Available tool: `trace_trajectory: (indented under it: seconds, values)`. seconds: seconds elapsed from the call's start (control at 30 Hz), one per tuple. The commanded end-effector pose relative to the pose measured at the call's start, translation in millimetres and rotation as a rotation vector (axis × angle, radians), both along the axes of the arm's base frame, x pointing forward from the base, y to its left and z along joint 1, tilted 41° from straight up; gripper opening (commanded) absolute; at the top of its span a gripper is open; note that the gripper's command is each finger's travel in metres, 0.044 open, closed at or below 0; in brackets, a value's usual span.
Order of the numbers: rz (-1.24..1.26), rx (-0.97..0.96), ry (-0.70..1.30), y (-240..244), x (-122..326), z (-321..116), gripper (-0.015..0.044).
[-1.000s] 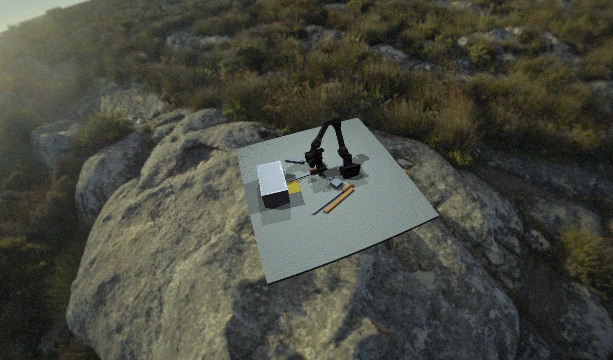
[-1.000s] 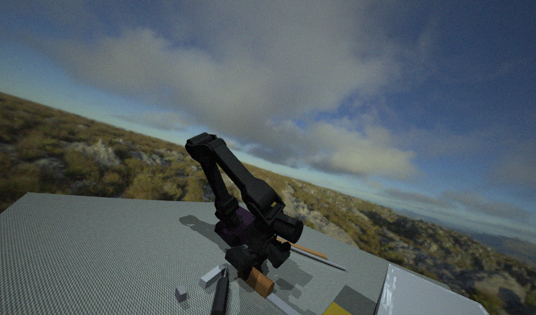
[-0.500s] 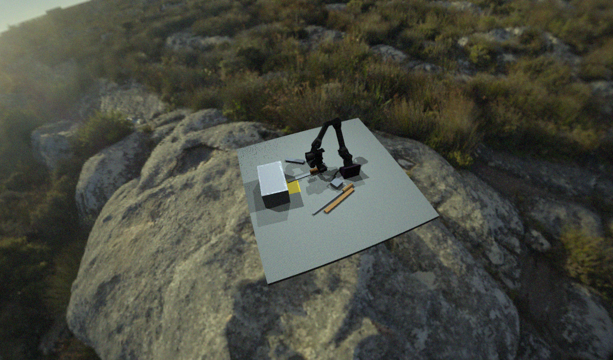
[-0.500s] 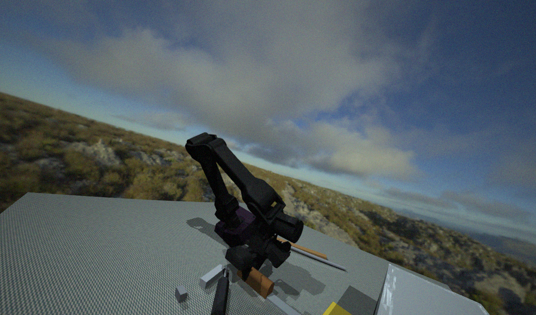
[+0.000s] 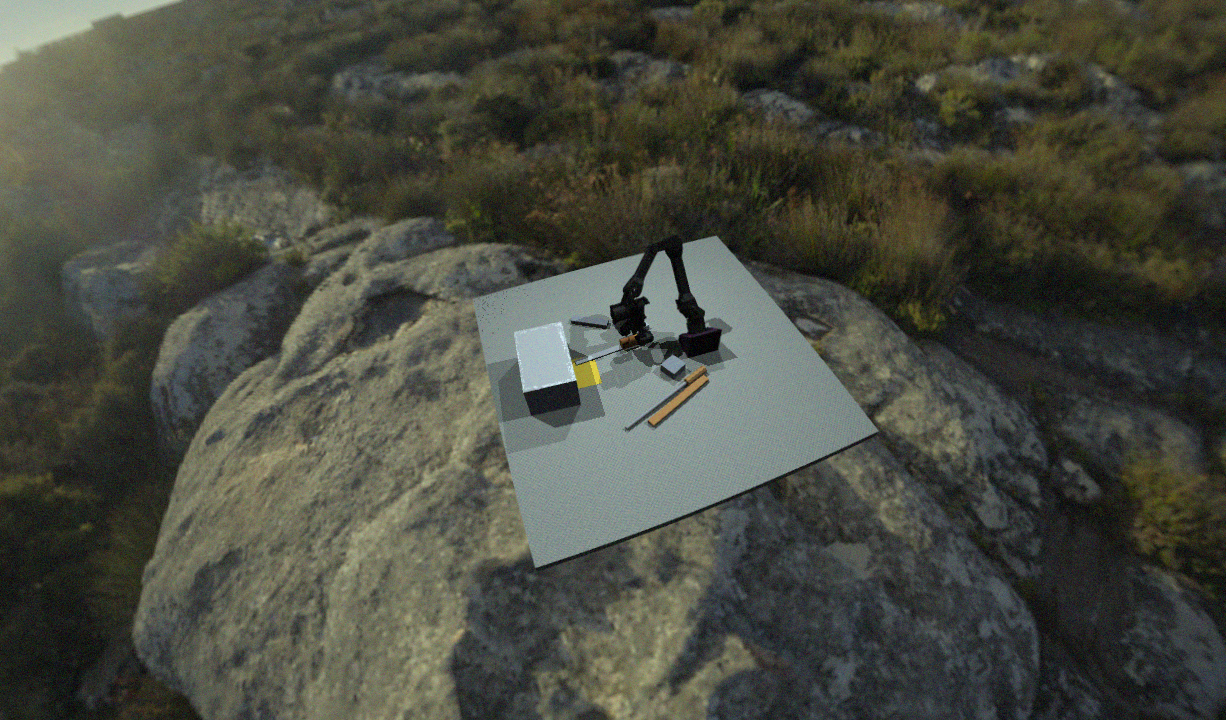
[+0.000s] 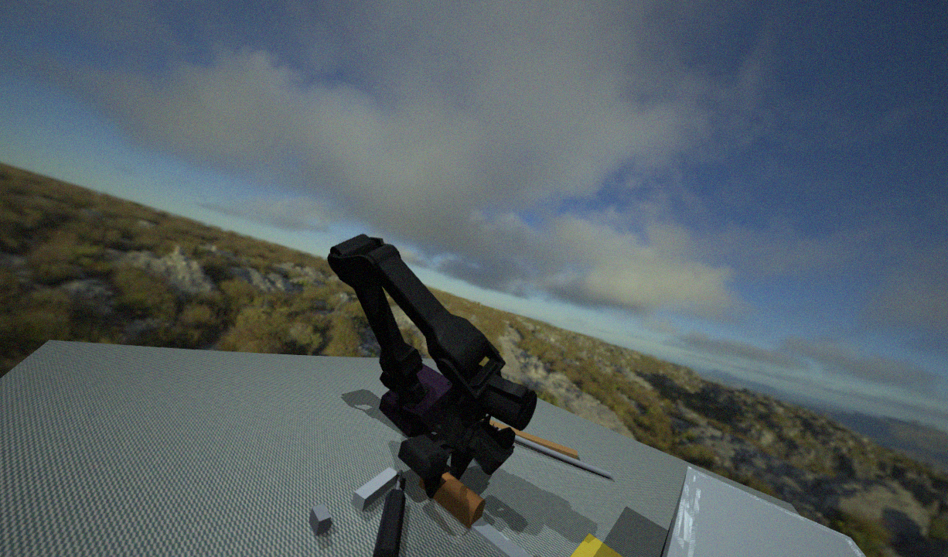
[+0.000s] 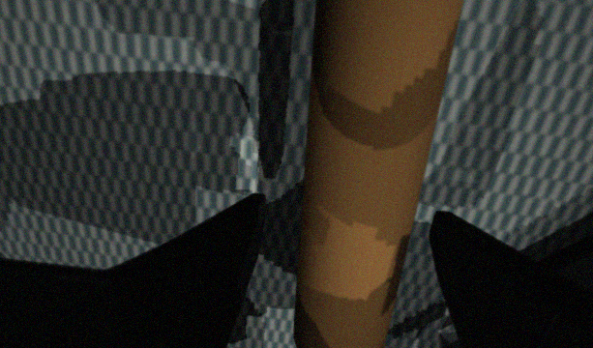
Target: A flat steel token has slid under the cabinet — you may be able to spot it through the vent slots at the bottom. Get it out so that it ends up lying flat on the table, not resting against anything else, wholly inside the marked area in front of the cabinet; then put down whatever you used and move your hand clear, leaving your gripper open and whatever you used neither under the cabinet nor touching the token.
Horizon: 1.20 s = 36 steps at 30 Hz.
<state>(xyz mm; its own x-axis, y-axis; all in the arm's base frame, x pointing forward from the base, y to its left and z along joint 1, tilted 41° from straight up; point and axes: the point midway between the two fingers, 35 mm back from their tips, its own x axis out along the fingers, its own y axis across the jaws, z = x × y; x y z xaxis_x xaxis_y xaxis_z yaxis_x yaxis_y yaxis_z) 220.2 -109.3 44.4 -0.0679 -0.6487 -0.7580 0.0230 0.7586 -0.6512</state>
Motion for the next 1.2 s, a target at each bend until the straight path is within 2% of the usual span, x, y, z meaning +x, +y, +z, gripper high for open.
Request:
trace_trajectory:
  seconds: [0.0,0.13,0.3,0.57,0.67,1.17]
  values:
    - [0.005,0.0,0.008,-1.6,-3.1,-1.7,0.027]
    - [0.008,0.0,0.011,-2.8,-5.6,-2.9,0.027]
    - [0.005,0.0,0.0,-1.2,-1.0,-0.8,0.0139]
    - [0.005,0.0,0.0,-1.2,-1.0,-0.8,0.0085]
    - [0.005,0.0,0.0,-1.2,-1.0,-0.8,0.0006]
    - [0.001,0.0,-0.001,-1.6,10.9,-1.2,0.0]
